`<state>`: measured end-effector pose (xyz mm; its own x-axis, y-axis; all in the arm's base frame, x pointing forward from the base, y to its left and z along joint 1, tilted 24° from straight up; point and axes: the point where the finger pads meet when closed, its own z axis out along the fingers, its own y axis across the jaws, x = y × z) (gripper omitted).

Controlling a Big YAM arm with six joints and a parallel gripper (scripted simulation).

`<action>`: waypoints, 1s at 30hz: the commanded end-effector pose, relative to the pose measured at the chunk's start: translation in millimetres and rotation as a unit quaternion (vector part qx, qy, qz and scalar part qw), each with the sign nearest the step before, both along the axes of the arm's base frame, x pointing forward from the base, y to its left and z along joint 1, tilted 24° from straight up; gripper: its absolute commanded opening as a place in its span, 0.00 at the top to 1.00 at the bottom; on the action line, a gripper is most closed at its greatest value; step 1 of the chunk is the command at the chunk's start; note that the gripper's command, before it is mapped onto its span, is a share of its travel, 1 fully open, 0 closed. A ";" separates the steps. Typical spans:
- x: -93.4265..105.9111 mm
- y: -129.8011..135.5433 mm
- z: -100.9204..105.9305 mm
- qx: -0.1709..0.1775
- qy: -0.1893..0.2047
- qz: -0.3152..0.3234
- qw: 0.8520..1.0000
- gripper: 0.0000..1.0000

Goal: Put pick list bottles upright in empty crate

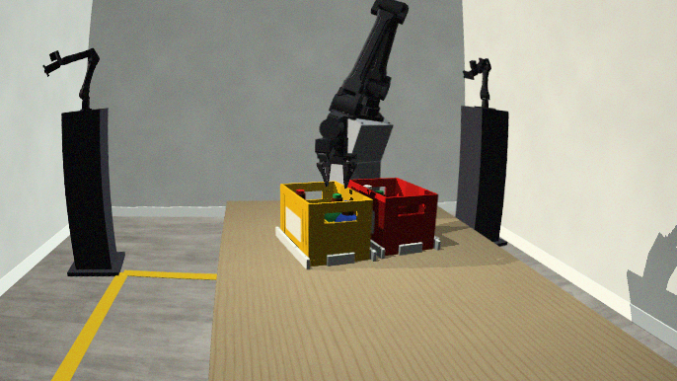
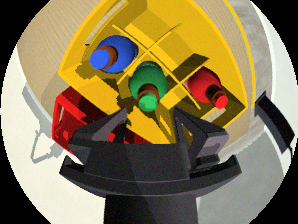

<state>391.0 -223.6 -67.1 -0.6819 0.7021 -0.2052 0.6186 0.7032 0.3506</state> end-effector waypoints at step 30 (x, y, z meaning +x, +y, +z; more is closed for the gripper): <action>28.6 3.7 -34.9 -0.006 -0.007 0.004 1.000 0.39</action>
<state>404.7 -220.3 -98.4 -0.6814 0.7023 -0.2060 0.6187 0.7031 0.3505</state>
